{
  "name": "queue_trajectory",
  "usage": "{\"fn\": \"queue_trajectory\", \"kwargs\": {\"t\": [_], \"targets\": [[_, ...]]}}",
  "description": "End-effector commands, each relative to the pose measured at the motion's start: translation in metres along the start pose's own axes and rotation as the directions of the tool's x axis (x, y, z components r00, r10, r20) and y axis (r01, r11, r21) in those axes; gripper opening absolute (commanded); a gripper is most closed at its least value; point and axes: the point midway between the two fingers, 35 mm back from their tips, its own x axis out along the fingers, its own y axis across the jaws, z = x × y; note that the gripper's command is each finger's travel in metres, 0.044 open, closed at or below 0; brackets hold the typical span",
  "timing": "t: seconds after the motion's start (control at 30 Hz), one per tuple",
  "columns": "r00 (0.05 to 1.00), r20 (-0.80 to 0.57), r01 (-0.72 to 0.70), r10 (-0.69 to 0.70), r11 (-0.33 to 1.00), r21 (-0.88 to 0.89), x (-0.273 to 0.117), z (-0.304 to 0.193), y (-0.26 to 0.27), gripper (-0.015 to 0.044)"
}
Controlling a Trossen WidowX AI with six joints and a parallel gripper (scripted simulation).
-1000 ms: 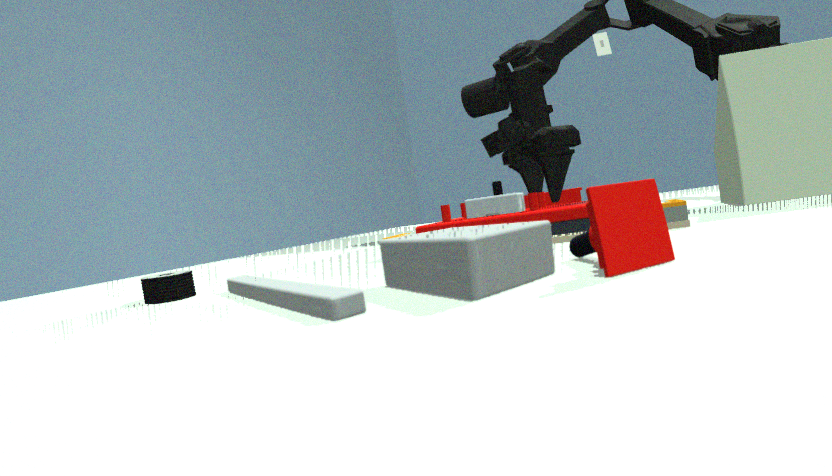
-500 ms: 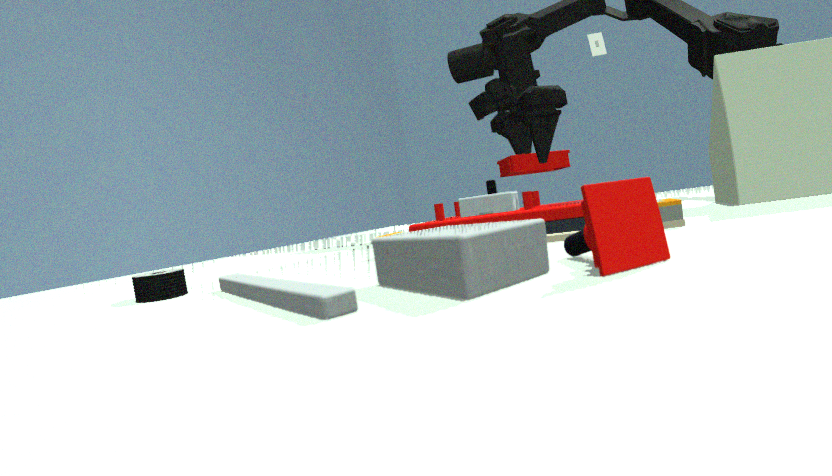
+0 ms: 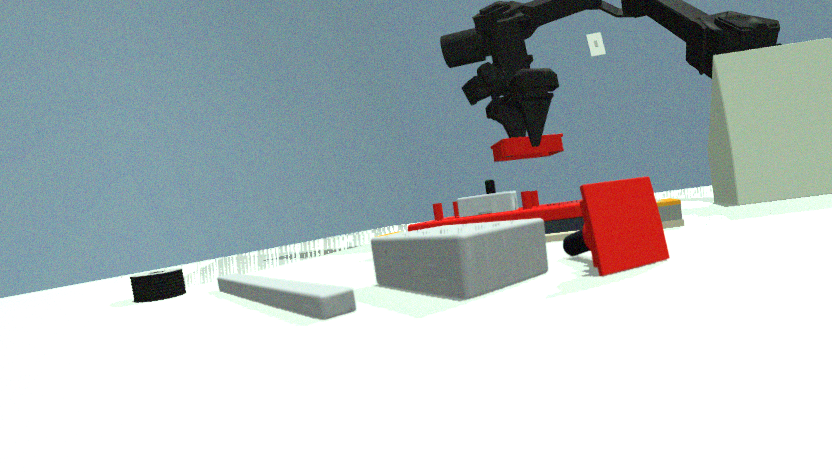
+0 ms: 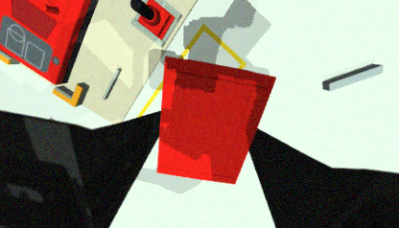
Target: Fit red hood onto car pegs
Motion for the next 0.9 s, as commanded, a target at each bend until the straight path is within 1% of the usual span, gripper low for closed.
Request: {"fn": "queue_trajectory", "kwargs": {"t": [0.0, 0.47, 0.87], "targets": [[1.000, 0.009, -0.008, 0.008, 1.000, 0.026, -0.001, 0.014, 0.012, 0.0000], [0.999, 0.022, -0.029, 0.025, 0.981, 0.190, -0.005, 0.070, 0.073, 0.0000], [0.999, 0.021, -0.030, 0.025, 0.950, 0.311, -0.007, 0.104, 0.135, 0.0000]]}}
